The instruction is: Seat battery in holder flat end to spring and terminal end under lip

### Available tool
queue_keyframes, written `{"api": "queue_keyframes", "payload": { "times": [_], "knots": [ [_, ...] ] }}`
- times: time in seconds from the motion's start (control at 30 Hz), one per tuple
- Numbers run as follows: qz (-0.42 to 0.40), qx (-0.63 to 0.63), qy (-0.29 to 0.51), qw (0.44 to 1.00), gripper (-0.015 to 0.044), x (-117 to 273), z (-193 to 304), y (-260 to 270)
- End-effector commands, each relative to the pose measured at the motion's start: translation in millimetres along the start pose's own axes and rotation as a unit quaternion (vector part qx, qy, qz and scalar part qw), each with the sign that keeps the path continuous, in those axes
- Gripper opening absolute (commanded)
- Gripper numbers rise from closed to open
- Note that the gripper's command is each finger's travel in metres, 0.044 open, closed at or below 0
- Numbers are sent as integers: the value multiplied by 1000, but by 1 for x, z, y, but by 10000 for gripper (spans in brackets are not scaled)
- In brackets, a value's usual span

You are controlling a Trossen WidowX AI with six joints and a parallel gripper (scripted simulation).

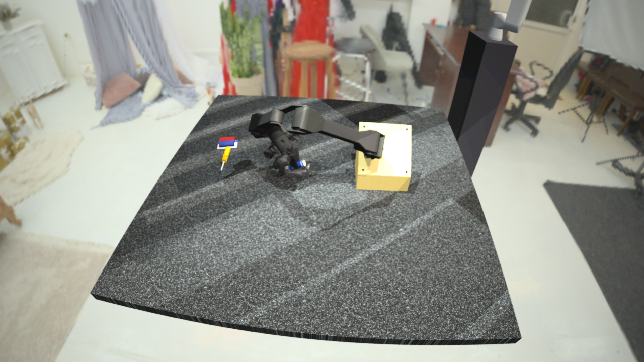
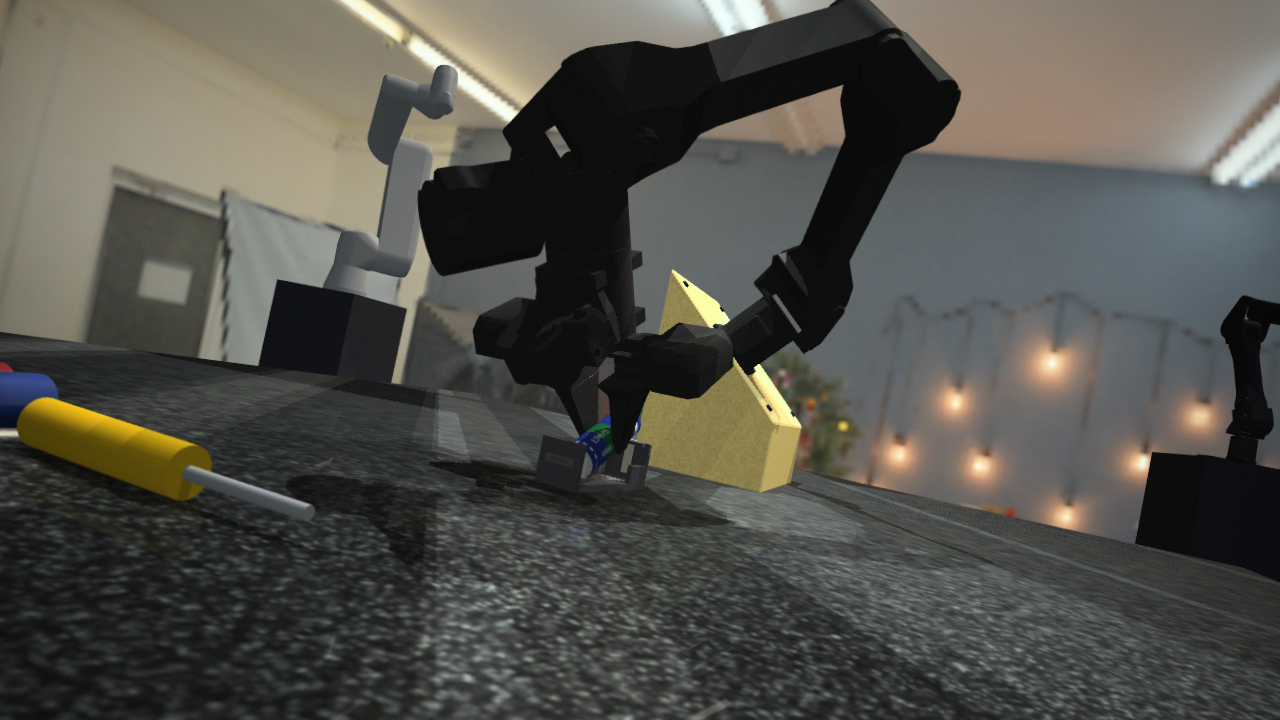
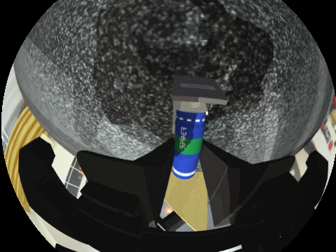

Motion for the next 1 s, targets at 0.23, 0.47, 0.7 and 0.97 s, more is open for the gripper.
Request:
{"api": "queue_keyframes", "payload": {
  "times": [0.23,0.47,0.7,0.97],
  "knots": [
    [1,1,3,1000,87,0,-8,-1],
    [1,1,3,1000,87,2,-12,-1],
    [2,0,-3,1000,87,2,-12,-1],
    [4,-1,-21,1000,87,0,-12,-2]
  ]
}}
Point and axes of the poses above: the point midway between the two fingers, 35 mm back from their tips, its own x axis back along the fingers, its own y axis across the jaws, z = x × y, the point moved 2 cm from there along x, back along the fingers, and after that the axes turned 4 degrees about -x, right-handed, at the moved point
